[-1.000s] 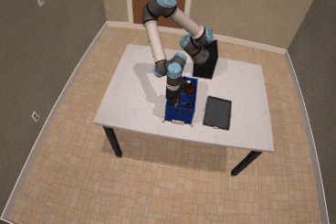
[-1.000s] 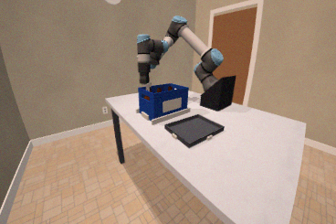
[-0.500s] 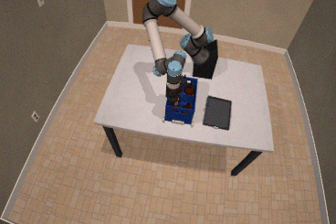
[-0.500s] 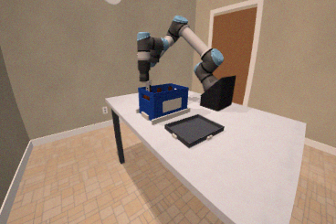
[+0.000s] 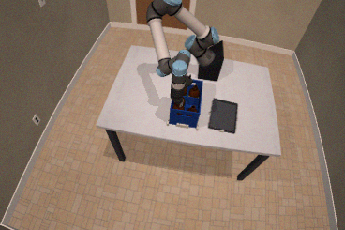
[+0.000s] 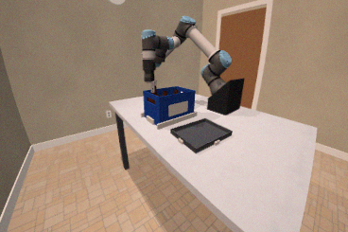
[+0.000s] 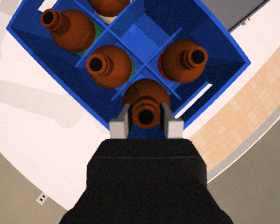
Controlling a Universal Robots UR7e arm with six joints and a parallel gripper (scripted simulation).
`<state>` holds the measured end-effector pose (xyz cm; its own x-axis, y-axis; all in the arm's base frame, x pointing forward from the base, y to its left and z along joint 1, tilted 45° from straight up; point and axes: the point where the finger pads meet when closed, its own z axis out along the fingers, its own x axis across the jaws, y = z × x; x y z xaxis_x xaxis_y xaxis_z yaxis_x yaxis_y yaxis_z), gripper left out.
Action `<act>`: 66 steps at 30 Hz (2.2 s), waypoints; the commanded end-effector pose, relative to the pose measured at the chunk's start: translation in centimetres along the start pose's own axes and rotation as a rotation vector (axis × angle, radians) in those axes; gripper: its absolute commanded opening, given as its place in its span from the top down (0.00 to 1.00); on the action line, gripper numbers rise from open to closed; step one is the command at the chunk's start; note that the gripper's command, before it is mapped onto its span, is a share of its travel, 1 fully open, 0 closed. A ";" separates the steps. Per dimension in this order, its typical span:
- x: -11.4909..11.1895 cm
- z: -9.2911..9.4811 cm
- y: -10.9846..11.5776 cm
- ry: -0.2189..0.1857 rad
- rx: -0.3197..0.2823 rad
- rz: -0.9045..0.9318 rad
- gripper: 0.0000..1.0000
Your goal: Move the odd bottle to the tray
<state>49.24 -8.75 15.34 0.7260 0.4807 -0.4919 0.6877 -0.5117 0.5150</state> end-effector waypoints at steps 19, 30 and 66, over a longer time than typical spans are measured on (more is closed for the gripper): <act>0.0 -1.1 0.1 -0.001 0.000 0.001 1.00; 0.0 -1.1 0.1 -0.001 -0.001 0.001 1.00; 0.1 -1.4 0.2 0.001 -0.002 0.002 1.00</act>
<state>49.17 -8.03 15.94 0.7249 0.4790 -0.4951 0.6888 -0.5137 0.5115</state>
